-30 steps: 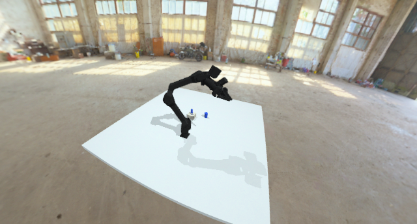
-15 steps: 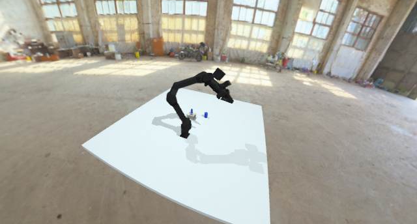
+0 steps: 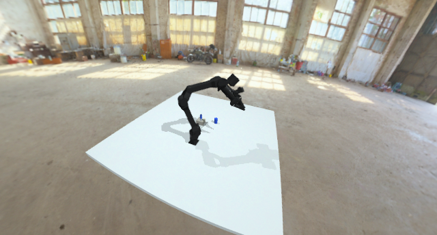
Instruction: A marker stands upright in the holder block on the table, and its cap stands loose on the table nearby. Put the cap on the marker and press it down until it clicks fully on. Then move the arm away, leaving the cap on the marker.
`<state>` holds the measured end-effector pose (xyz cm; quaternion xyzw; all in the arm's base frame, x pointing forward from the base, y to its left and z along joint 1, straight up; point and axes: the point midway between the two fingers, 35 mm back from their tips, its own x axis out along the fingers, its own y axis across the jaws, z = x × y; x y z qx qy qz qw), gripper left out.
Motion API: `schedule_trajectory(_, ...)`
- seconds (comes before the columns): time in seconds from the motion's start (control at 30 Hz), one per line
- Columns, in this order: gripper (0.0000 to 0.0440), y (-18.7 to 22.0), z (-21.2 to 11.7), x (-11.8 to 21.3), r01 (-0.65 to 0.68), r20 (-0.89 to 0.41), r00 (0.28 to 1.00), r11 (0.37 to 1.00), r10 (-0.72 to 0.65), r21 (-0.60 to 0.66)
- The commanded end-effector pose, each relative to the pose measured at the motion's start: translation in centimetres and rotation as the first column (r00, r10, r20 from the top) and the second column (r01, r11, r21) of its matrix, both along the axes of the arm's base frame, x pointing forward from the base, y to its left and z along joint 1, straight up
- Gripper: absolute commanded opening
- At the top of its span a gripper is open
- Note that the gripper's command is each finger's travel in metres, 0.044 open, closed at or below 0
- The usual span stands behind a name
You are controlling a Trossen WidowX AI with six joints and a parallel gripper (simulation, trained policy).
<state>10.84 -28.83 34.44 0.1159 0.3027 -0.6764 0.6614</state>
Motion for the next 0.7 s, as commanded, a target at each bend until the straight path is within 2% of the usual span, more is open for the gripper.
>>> schedule_trajectory(0.0, 0.0318, -0.1, -0.8, 1.0, -0.012, 0.012, 1.0, 1.0, 0.011, 0.028)
schedule_trajectory(0.67, 0.0319, 0.3, -4.8, 6.0, -0.05, 0.066, 0.997, 0.986, 0.039, 0.161)
